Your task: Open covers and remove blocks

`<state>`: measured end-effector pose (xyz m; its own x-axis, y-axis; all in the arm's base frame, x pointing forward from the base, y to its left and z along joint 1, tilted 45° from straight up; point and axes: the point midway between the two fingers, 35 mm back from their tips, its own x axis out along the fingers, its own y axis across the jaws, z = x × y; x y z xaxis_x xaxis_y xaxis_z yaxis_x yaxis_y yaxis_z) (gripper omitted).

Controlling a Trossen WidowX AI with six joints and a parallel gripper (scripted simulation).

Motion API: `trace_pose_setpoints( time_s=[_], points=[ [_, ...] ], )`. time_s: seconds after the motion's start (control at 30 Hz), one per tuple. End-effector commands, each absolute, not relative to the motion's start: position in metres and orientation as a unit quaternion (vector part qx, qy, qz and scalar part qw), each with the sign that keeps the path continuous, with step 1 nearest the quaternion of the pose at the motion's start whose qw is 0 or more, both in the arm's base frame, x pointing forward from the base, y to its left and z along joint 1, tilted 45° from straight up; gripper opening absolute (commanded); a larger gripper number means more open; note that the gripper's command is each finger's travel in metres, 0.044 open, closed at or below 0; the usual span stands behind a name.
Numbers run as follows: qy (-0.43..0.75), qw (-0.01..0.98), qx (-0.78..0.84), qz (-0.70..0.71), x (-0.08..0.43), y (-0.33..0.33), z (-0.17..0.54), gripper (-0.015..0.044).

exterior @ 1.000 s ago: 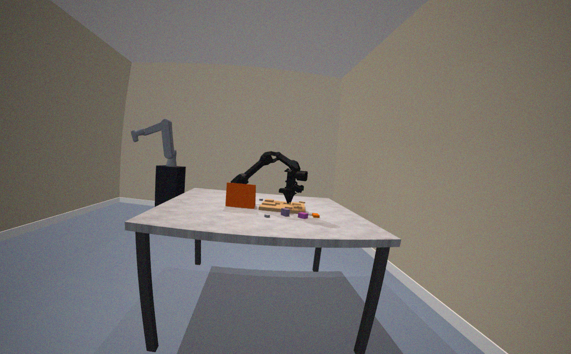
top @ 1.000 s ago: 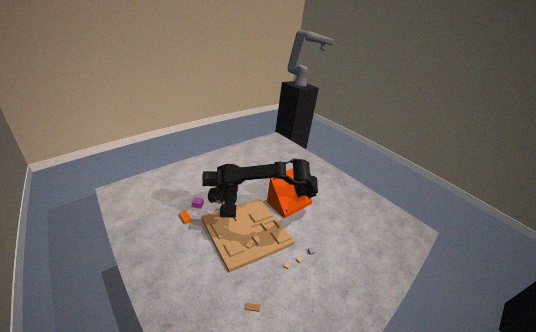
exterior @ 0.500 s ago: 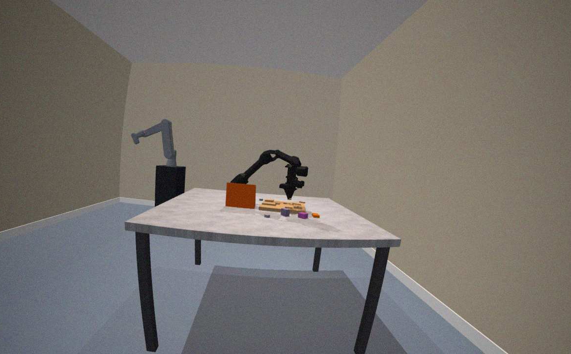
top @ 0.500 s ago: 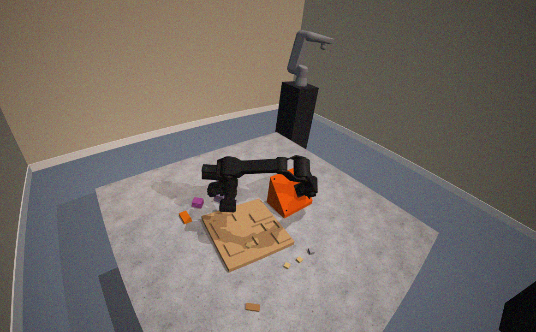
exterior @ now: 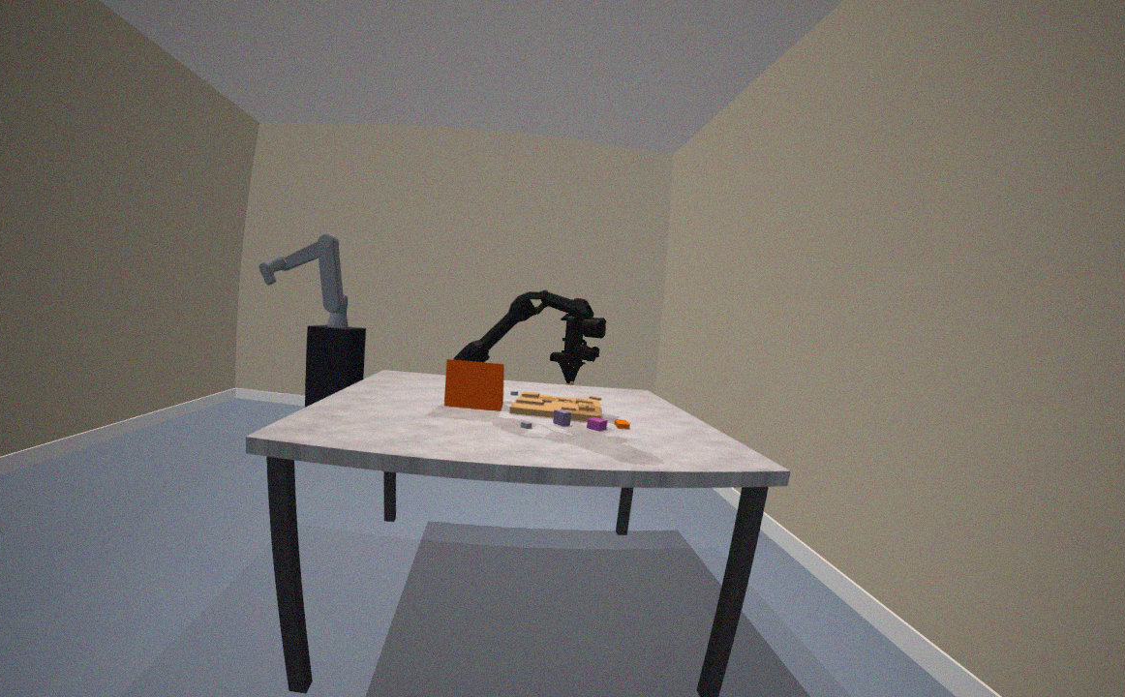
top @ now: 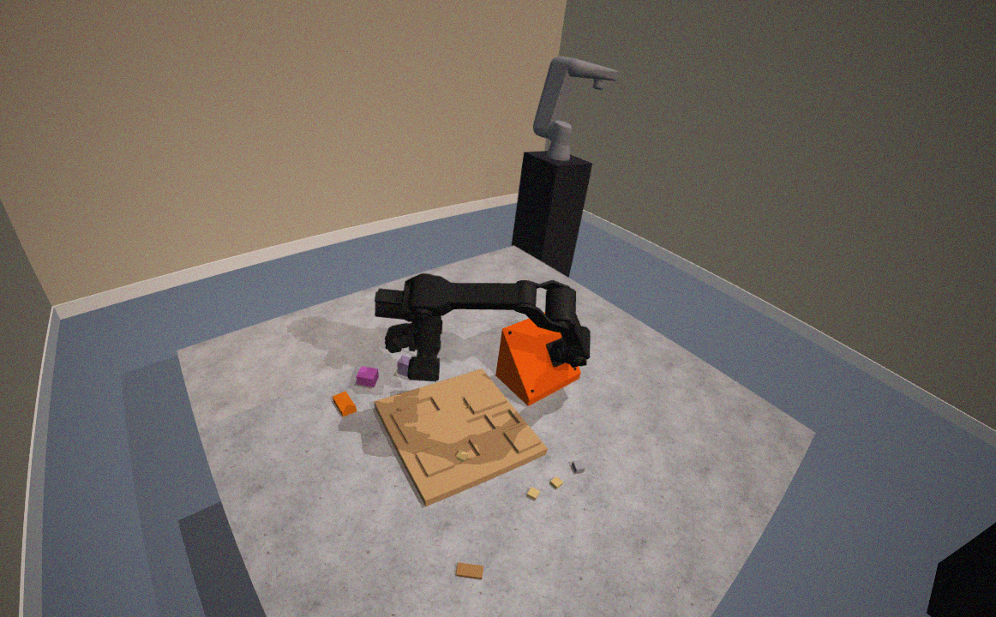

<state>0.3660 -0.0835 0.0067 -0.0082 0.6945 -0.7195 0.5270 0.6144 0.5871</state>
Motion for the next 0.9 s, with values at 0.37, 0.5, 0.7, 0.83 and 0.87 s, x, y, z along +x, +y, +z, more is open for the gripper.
trace_pose_setpoints(
  time_s=[0.37, 0.5, 0.7, 0.83, 0.87],
  points=[
    [0.708, 0.556, 0.431, 0.068, 0.333, -0.123, -0.025, 0.0080],
    [0.708, 0.556, 0.430, 0.067, 0.323, -0.133, -0.034, 0.0080],
    [0.708, 0.556, 0.430, 0.067, 0.307, -0.146, -0.046, 0.0080],
    [0.709, 0.555, 0.430, 0.067, 0.296, -0.154, -0.054, 0.0080],
    [0.709, 0.555, 0.430, 0.067, 0.293, -0.156, -0.056, 0.0080]
  ],
)
